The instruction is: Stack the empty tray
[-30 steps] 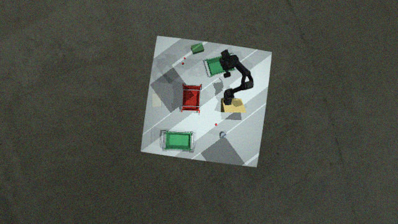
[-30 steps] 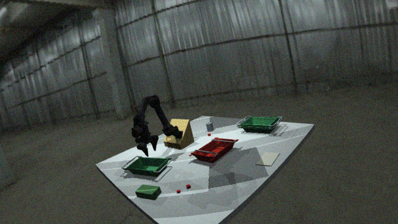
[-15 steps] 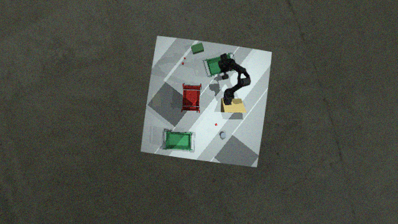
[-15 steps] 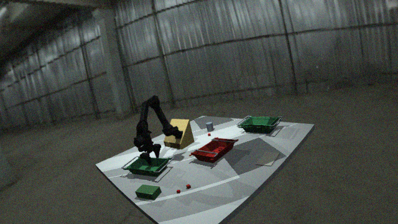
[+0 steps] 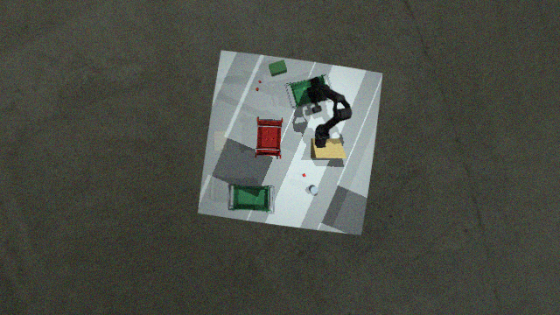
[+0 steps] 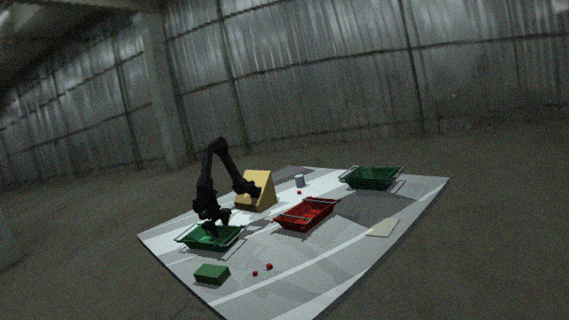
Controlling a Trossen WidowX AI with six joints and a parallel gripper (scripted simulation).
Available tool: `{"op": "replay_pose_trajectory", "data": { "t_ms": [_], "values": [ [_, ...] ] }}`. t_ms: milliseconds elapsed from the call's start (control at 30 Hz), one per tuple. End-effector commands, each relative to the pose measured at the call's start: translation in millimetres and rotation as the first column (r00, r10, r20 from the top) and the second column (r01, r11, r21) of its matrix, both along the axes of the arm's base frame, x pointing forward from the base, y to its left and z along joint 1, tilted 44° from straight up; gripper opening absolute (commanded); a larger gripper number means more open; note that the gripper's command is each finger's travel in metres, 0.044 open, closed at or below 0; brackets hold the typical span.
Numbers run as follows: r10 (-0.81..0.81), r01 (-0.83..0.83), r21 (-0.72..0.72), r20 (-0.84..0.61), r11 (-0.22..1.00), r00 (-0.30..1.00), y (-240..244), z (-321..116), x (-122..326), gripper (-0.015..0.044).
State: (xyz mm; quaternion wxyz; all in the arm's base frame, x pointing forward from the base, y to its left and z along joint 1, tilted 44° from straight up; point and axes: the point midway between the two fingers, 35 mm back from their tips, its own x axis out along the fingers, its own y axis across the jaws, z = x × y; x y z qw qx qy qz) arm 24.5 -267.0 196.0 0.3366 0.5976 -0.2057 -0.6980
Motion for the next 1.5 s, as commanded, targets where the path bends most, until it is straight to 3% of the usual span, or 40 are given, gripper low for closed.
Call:
{"op": "replay_pose_trajectory", "data": {
  "t_ms": [0,267,1467],
  "values": [
    [0.006,-0.006,0.004,-0.001,1.000,1.000,0,-2,0,0.0352],
    [0.006,-0.006,0.004,-0.001,1.000,1.000,0,-2,0,0.0235],
    [0.006,-0.006,0.004,-0.001,1.000,1.000,9,9,3,0.0000]
  ]
}}
